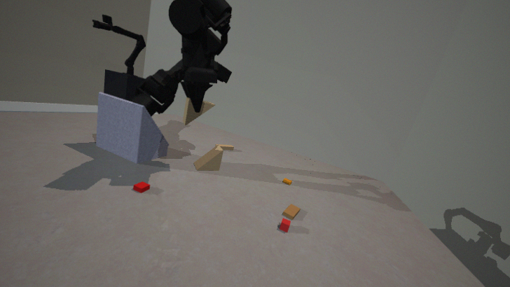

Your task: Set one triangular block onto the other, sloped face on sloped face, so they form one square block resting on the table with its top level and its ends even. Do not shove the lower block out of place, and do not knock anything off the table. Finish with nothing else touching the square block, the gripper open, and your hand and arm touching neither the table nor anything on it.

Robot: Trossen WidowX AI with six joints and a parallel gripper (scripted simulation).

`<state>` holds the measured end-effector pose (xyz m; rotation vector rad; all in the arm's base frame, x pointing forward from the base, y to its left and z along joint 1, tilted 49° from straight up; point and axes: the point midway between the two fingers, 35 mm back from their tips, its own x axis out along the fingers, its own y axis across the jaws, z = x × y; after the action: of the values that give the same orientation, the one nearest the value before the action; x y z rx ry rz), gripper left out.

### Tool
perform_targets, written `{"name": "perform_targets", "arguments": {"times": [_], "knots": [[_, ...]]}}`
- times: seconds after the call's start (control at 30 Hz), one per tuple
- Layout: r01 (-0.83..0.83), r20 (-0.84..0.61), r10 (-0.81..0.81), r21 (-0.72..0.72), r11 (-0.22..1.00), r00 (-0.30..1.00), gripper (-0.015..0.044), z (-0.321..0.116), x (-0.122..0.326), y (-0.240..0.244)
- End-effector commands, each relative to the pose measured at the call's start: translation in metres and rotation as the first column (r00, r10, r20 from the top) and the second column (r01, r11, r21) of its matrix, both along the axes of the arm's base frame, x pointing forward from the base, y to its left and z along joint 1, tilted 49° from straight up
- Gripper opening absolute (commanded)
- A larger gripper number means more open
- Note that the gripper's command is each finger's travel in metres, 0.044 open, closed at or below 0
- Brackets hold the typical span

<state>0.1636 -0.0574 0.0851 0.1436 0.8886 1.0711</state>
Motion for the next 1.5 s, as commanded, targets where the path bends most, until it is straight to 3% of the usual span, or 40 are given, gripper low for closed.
{"name": "perform_targets", "arguments": {"times": [0.0,0.87,1.47], "knots": [[-0.002,0.006,0.002,-0.009,1.000,1.000,0.0000,-0.003,0.002,0.008],[-0.004,0.011,0.004,0.000,1.000,1.000,0.0000,-0.040,0.028,0.093],[-0.011,0.014,0.011,0.001,1.000,1.000,0.0000,-0.044,0.031,0.098]]}}
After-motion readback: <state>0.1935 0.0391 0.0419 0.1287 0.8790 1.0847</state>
